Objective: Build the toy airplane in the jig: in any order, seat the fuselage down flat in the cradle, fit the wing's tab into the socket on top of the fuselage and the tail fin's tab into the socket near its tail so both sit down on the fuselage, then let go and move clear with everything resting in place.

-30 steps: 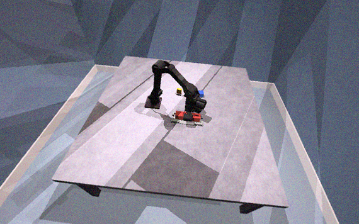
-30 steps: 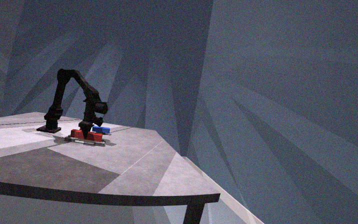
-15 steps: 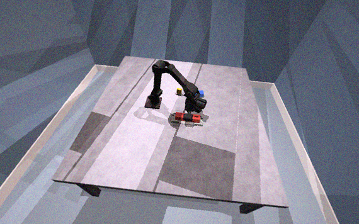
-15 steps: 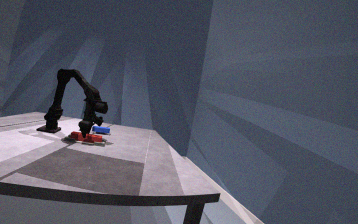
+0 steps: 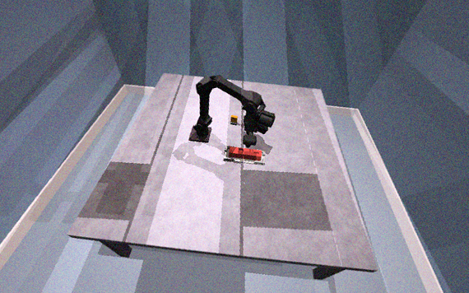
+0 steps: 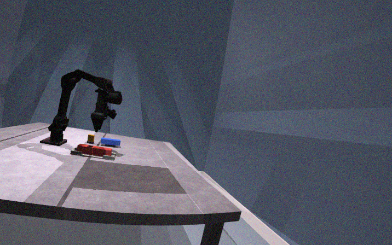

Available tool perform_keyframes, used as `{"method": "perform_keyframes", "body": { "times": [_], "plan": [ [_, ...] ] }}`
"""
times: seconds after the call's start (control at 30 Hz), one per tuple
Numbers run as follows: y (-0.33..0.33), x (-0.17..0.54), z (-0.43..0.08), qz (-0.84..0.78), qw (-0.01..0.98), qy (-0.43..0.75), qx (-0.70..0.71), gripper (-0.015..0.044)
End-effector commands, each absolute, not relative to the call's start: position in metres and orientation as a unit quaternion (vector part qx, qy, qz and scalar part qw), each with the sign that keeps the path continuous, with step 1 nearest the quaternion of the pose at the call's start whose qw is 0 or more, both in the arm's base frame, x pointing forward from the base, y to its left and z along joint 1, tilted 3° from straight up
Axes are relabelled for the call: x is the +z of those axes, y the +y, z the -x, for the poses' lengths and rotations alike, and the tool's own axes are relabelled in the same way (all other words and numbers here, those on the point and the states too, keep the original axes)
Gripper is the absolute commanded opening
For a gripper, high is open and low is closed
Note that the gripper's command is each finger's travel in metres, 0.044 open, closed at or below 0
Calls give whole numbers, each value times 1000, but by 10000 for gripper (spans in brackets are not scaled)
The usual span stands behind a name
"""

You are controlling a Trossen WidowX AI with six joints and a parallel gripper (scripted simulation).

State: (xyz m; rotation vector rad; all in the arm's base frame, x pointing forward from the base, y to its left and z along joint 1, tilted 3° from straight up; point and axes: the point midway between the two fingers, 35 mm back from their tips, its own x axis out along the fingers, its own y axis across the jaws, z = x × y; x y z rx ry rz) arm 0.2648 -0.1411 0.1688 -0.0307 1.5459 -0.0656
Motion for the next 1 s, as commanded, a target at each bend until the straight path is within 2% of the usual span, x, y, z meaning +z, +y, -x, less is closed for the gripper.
{"method": "perform_keyframes", "body": {
  "times": [0.0,0.2,0.47,0.67,0.83,0.97],
  "plan": [
    [-142,169,-266,44,713,700,-2,440],
    [-133,169,-271,54,712,700,5,440],
    [-71,162,-304,83,709,700,29,440],
    [22,150,-331,58,714,698,18,440],
    [105,139,-331,39,715,698,8,440],
    [117,138,-329,36,715,698,6,440]
  ]
}}
